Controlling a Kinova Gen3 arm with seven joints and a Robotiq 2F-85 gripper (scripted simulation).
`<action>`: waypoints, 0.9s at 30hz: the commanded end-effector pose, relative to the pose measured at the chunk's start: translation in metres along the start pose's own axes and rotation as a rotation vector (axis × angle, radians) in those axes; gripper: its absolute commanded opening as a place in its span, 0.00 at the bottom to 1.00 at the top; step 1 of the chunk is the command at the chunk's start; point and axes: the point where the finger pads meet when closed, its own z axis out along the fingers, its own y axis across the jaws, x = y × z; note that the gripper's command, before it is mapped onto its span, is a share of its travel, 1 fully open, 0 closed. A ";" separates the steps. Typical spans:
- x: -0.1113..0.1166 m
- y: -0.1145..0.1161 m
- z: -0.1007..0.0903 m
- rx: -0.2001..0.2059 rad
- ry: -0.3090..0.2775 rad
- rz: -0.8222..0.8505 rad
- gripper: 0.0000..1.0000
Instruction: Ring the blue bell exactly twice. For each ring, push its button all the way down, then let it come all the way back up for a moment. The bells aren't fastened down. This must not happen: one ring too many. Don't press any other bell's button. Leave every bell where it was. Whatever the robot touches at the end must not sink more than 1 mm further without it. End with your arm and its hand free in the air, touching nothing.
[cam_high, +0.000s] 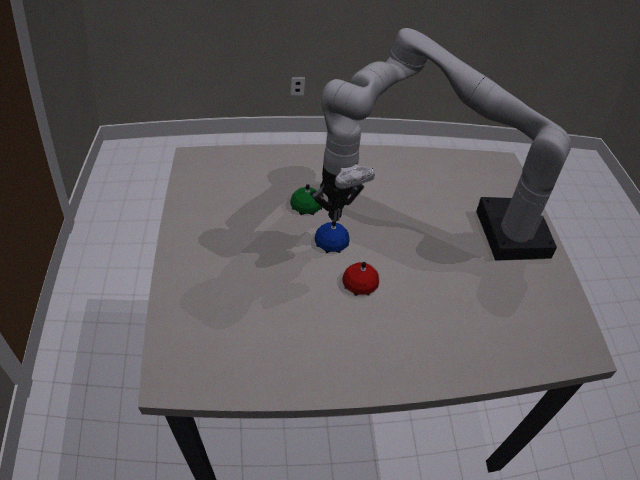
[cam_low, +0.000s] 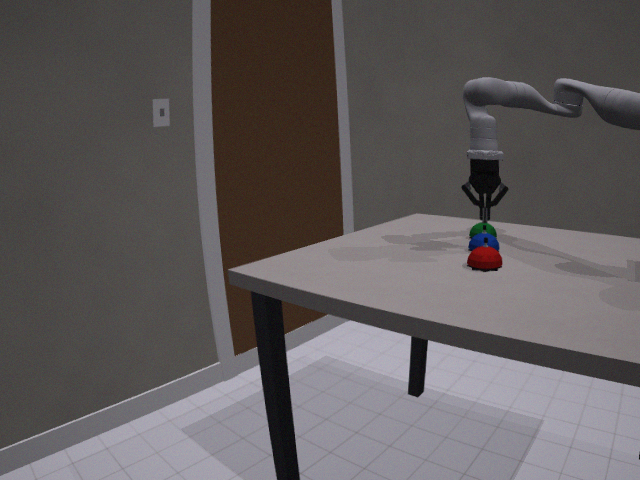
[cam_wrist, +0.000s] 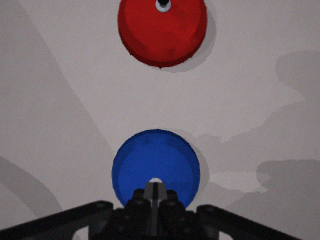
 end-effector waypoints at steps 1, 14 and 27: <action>0.000 0.000 -0.001 -0.001 -0.001 0.000 0.00; 0.000 0.000 -0.001 -0.001 -0.001 0.000 0.00; 0.000 0.000 0.004 -0.001 -0.001 0.000 0.00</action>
